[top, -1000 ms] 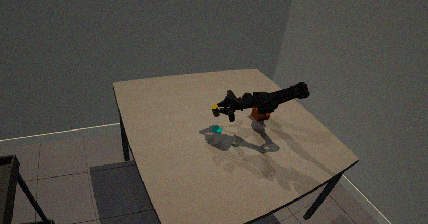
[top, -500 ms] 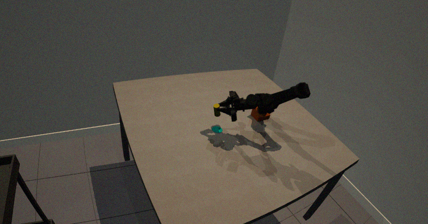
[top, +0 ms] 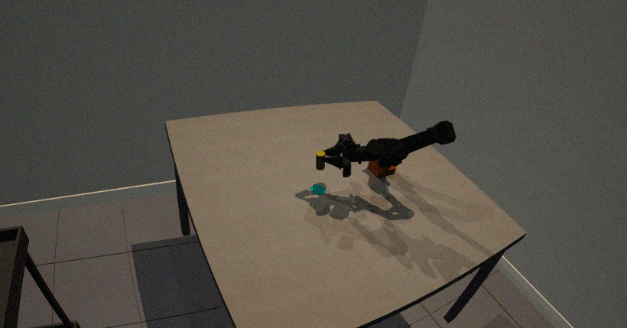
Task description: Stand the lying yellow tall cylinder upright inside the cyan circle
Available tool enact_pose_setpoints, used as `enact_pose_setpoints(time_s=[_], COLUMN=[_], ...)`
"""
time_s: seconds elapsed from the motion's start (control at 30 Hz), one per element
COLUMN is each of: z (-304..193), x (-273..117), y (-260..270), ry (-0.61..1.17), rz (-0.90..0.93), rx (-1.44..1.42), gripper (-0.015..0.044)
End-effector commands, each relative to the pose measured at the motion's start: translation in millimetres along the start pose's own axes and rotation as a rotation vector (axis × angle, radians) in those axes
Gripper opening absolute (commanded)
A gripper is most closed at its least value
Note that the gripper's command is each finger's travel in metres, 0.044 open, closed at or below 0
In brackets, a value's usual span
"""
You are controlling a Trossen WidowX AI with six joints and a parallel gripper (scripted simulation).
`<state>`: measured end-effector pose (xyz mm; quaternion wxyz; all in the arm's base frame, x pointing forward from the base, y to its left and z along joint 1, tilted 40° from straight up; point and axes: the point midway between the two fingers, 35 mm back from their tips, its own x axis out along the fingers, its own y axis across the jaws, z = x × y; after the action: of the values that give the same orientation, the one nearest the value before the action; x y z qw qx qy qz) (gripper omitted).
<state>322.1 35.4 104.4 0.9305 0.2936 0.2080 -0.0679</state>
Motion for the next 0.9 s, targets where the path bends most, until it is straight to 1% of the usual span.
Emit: enact_pose_setpoints(time_s=[0.0, 0.47, 0.87], z=[0, 3, 3], x=[-4, -17, -18], y=[-1, -2, -2], ry=[-0.024, -0.11, -0.114], rz=[0.006, 0.046, 0.048], rx=[0.019, 0.082, 0.085], gripper=[0.0105, 0.0105, 0.0105])
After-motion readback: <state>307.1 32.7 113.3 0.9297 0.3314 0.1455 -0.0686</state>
